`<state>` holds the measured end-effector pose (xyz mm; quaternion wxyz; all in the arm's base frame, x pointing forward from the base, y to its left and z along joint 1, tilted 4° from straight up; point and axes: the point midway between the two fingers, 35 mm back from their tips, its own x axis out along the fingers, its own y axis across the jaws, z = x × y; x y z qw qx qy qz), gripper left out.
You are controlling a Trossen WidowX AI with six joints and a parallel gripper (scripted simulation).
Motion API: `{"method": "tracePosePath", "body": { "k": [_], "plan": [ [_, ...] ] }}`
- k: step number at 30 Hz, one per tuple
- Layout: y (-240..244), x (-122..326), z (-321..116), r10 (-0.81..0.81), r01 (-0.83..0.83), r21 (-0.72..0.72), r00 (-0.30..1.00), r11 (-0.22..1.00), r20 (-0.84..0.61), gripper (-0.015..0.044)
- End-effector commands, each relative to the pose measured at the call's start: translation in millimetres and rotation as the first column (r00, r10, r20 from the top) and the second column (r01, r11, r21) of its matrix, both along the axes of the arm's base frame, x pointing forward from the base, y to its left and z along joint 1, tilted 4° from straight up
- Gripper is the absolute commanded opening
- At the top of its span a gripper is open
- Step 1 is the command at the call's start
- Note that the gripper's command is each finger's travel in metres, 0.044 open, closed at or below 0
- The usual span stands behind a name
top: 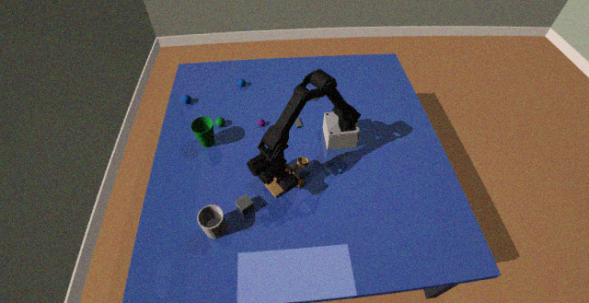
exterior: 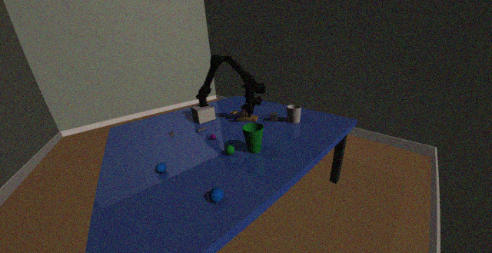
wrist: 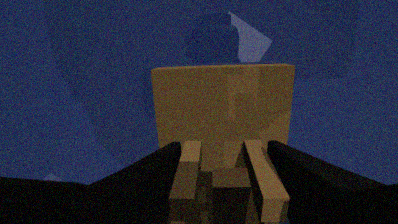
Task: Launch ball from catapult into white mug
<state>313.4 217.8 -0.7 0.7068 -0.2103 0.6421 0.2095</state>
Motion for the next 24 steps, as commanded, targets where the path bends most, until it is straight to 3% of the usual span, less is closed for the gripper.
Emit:
{"method": "tracePosePath", "body": {
  "k": [1, 13, 16, 20, 24],
  "plan": [
    [0, 0, 1, -0.001, 0.001, 0.001, 1.0, 1.0, 0.001, 0.0053],
    [0, 0, 1, -0.001, 0.001, 0.001, 1.0, 1.0, 0.001, 0.0367],
    [1, 0, 25, 0.0, 0.0, 0.001, 1.0, 1.0, 0.001, 0.044],
    [-3, -9, 90, 0.0, 0.0, 0.001, 1.0, 1.0, 0.0, 0.044],
    [-5, -12, 101, 0.0, 0.0, 0.001, 1.0, 1.0, 0.0, 0.044]
  ]
}}
